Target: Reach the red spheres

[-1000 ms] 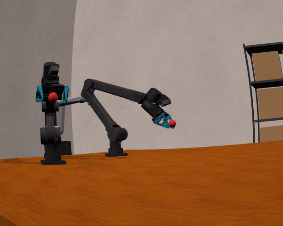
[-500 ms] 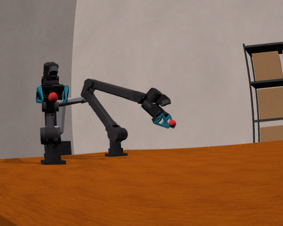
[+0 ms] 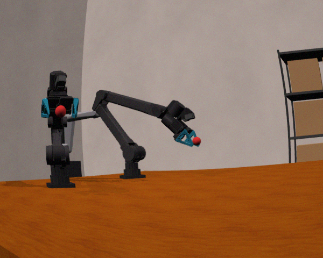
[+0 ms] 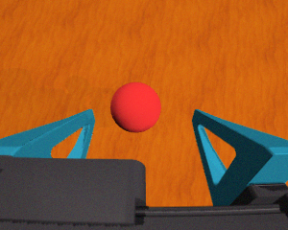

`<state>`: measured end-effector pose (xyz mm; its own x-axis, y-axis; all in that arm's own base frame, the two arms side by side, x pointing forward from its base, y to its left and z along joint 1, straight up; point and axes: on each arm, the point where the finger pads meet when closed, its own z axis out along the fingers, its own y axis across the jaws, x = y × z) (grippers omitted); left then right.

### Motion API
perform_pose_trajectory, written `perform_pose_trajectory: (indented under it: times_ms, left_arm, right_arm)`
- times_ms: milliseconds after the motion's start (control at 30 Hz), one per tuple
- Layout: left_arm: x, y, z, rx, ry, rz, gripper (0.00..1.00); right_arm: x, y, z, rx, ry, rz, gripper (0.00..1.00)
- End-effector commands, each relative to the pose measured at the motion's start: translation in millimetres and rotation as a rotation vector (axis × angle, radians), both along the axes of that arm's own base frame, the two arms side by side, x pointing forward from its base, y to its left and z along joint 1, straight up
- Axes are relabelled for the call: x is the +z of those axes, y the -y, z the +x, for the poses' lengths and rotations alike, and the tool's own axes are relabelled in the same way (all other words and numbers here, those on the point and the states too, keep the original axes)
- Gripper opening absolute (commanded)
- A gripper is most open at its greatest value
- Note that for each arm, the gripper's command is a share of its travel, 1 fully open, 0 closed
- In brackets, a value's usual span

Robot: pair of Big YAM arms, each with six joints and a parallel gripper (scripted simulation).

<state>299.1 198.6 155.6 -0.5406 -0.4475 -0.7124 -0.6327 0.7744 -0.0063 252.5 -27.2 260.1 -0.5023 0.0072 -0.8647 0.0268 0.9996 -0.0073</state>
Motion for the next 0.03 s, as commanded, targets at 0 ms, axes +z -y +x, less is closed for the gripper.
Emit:
perform_pose_trajectory:
  times_ms: [0]
  left_arm:
    - [14.8,-8.1,2.1,0.006,0.039,0.033,1.00]
  right_arm:
    - [11.3,2.1,-2.0,-0.014,0.019,0.007,1.00]
